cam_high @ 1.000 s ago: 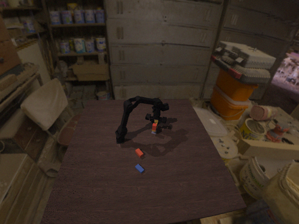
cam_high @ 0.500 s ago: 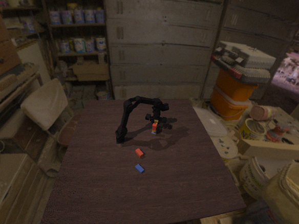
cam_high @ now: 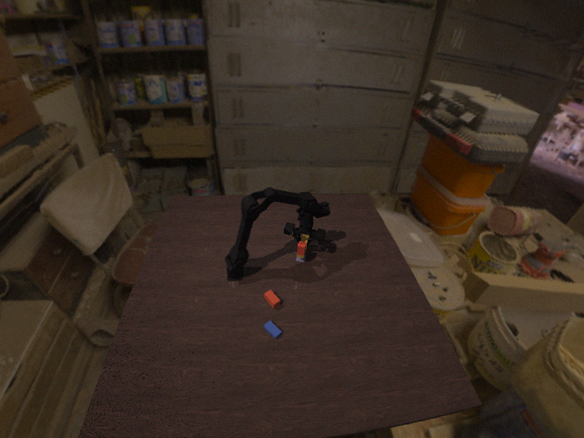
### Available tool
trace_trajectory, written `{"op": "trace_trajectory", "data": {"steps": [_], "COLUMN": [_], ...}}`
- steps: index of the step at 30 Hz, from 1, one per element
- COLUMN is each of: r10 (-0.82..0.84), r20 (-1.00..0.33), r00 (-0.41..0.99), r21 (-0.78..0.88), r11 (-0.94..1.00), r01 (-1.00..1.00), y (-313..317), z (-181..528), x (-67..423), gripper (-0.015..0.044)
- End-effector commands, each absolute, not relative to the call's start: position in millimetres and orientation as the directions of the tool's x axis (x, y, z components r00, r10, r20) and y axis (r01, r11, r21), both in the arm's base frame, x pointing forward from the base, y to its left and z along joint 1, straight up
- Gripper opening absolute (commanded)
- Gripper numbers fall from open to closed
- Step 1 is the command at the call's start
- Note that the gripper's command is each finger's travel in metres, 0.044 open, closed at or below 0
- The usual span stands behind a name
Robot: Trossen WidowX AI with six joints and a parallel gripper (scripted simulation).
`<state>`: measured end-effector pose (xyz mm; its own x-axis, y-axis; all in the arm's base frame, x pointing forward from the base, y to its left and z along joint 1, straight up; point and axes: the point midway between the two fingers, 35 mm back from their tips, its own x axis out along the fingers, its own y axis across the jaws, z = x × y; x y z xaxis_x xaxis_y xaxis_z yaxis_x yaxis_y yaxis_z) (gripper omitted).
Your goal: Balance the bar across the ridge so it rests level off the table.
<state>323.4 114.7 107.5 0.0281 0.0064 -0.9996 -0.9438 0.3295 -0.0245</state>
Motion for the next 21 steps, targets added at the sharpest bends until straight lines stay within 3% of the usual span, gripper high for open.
{"op": "trace_trajectory", "data": {"steps": [1,21], "r10": [0.010,0.010], "r20": [-1.000,-1.000], "r00": [0.027,0.027], "r21": [-0.022,-0.022], "r11": [0.327,0.327], "r01": [-0.945,-0.945], "y": [115.2,115.1], "z": [106.5,104.9], "x": [323.5,323.2], "gripper": [0.0000,0.0000]}}
